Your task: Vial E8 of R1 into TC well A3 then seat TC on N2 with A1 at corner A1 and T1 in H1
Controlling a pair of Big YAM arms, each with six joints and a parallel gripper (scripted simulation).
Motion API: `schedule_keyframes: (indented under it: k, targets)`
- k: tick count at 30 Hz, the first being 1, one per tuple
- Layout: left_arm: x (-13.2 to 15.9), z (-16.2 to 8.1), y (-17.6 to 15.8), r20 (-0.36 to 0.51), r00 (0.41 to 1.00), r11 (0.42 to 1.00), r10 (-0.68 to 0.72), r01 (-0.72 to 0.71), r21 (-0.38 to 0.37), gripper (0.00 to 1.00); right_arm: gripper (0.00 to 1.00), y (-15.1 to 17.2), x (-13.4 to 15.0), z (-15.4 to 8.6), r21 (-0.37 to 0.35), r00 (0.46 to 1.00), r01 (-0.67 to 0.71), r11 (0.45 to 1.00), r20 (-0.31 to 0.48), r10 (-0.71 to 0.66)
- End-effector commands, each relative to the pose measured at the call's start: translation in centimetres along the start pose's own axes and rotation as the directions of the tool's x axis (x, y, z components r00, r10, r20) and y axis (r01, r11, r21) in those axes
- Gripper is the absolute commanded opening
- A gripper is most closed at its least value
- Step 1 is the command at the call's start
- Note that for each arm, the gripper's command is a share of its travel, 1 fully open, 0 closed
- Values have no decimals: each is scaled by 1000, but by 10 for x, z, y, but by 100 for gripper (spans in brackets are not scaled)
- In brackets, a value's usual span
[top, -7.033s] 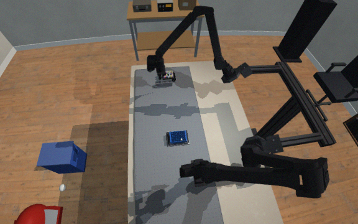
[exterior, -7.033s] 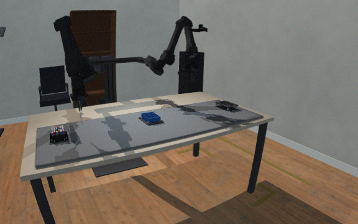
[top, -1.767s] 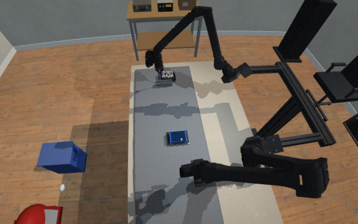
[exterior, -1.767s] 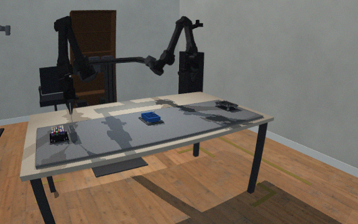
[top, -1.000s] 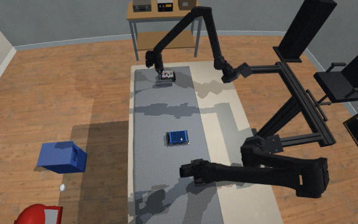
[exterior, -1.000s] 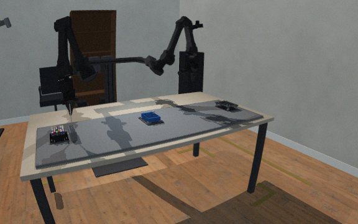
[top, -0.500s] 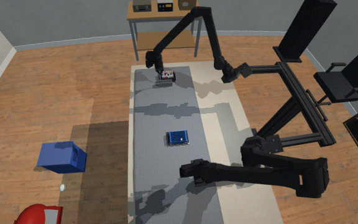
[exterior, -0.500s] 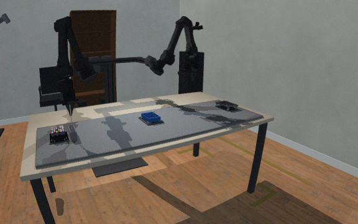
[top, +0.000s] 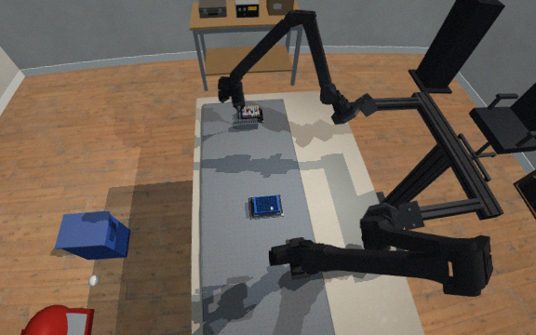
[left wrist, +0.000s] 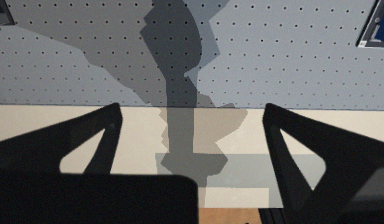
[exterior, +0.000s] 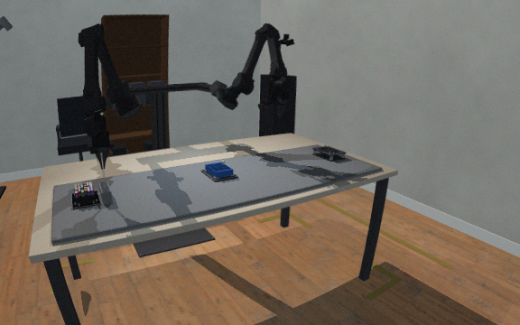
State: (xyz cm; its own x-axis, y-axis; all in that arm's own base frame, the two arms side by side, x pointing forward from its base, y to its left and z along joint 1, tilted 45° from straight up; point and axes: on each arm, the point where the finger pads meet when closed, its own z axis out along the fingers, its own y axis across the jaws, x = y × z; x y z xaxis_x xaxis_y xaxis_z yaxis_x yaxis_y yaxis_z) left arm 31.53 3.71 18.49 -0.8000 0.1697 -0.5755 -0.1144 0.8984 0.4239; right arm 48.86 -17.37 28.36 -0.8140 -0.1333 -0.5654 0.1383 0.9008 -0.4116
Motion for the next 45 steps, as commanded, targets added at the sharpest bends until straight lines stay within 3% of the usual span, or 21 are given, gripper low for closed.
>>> schedule_keyframes:
  k: [1, 45]
  targets:
    - [-8, -5, 2, 15, 1000, 1000, 3, -3, 1, 100, 7, -7, -4, 4, 11, 1000, -2, 1000, 11, 2]
    - [-8, -5, 2, 15, 1000, 1000, 3, -3, 1, 100, 7, -10, -10, 11, 14, 1000, -5, 1000, 24, 4]
